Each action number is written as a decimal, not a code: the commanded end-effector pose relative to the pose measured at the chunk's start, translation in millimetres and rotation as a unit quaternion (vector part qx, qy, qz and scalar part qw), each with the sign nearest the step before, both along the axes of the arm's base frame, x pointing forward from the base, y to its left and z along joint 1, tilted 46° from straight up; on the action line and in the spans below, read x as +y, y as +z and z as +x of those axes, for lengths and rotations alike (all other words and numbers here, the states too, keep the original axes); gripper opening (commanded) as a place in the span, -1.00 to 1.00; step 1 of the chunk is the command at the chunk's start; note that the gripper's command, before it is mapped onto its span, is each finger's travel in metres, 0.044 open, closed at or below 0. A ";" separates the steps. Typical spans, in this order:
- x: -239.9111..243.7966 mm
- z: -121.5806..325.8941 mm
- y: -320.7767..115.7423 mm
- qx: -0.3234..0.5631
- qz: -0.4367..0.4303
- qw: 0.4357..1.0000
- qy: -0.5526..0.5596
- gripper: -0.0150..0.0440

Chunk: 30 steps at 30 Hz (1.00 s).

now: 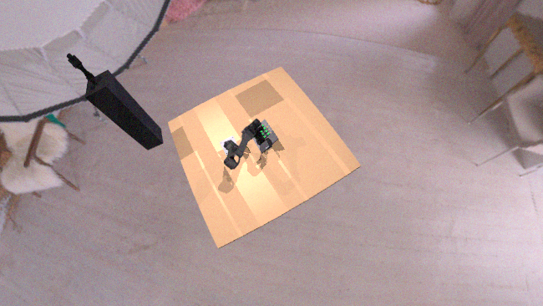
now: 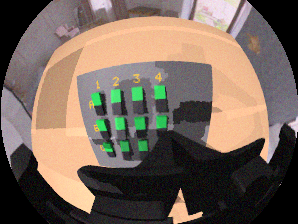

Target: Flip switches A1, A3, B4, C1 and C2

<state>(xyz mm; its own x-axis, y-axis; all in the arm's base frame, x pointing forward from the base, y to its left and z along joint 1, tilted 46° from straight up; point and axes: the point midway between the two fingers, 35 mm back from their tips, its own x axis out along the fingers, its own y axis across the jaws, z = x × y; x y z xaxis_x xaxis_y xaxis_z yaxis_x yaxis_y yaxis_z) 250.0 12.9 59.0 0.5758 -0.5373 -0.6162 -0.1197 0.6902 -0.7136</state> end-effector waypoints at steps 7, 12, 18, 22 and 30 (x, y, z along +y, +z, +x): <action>-16.9 11.7 -17.6 0.011 -0.005 1.000 -0.005 -0.49; -19.5 14.3 -20.4 0.011 -0.005 1.000 -0.005 -0.49; -24.0 19.4 -25.7 0.011 -0.005 1.000 -0.005 -0.49; -26.3 21.7 -28.2 0.011 -0.005 1.000 -0.005 -0.49; -26.3 21.7 -28.2 0.011 -0.005 1.000 -0.005 -0.49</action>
<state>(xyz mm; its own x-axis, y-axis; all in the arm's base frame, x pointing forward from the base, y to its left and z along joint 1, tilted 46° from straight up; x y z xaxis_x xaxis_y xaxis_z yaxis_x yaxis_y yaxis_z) 271.4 -14.0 31.4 0.5555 -0.5538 -0.6203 -0.1212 0.6840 -0.7193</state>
